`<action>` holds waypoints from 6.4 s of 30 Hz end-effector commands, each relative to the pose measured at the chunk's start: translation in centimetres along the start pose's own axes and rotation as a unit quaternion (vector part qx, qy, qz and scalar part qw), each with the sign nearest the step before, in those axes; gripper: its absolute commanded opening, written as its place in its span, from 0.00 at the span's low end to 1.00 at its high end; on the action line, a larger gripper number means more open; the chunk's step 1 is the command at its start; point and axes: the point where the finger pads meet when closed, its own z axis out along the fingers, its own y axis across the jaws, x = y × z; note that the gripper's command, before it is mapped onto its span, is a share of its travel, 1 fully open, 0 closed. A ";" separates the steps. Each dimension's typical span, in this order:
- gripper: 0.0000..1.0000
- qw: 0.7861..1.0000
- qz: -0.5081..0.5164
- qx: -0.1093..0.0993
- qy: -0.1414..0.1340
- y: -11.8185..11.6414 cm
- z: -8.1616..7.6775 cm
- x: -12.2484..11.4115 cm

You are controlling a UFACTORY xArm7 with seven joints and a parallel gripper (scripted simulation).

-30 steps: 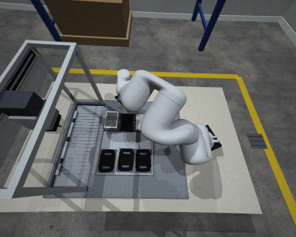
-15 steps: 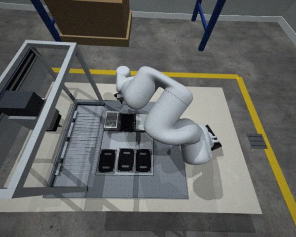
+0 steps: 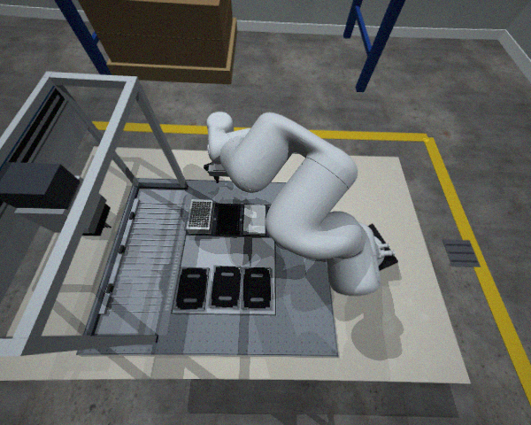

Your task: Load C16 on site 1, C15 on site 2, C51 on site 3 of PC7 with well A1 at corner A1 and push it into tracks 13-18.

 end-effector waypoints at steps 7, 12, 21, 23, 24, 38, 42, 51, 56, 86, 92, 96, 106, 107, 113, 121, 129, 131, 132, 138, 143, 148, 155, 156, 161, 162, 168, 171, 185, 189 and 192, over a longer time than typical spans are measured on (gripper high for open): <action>1.00 1.000 0.000 -0.002 -0.002 0.1 -2.2 -0.1; 1.00 1.000 0.000 -0.002 -0.002 0.1 -2.7 -0.1; 1.00 1.000 0.000 -0.002 -0.002 0.1 -2.7 -0.1; 1.00 1.000 0.000 -0.002 -0.002 0.1 -2.7 -0.1; 0.82 1.000 0.017 -0.002 -0.001 -0.3 -2.7 0.2; 0.82 0.977 0.215 -0.002 -0.001 -5.4 -2.7 3.5; 0.82 0.965 0.264 -0.002 -0.001 -6.6 -2.7 4.3; 0.82 0.921 0.390 -0.002 -0.001 -10.0 -2.6 6.5; 0.82 0.885 0.465 -0.002 -0.001 -12.0 -2.6 7.9; 0.82 0.707 0.707 -0.002 0.000 -19.2 -2.6 12.5; 0.82 0.707 0.707 -0.002 0.000 -19.2 -2.6 12.5; 0.82 0.707 0.707 -0.002 0.000 -19.2 -2.6 12.5; 0.82 0.707 0.707 -0.002 0.000 -19.2 -1.6 12.5; 0.82 0.707 0.707 -0.002 0.000 -19.2 -1.5 12.5; 0.82 0.707 0.707 -0.002 0.000 -19.2 -0.8 12.5; 0.82 0.707 0.707 -0.002 0.000 -19.2 0.6 12.5; 0.82 0.707 0.707 -0.002 0.000 -19.2 1.6 12.5; 0.82 0.707 0.707 -0.002 0.000 -19.2 1.9 12.5; 0.82 0.707 0.707 -0.002 0.000 -19.2 2.1 12.5; 0.82 0.707 0.707 -0.002 0.000 -19.2 3.1 12.5; 0.82 0.707 0.707 -0.002 0.000 -19.2 3.9 12.5; 0.82 0.707 0.707 -0.002 0.000 -19.2 4.4 12.5; 0.82 0.707 0.707 -0.002 0.000 -19.2 5.6 12.5; 0.82 0.707 0.707 -0.002 0.000 -19.2 5.7 12.5; 0.82 0.707 0.707 -0.001 0.000 -19.2 6.1 12.5; 0.82 0.707 0.707 -0.001 0.000 -19.2 6.1 12.5; 0.82 0.707 0.707 -0.001 0.000 -19.2 6.1 12.5; 0.82 0.707 0.707 -0.001 0.000 -19.2 6.1 12.5; 0.82 0.707 0.707 -0.001 0.000 -19.2 6.8 12.5; 0.82 0.707 0.707 -0.001 0.000 -19.2 7.0 12.5; 0.82 0.707 0.707 -0.001 0.000 -19.2 7.2 12.5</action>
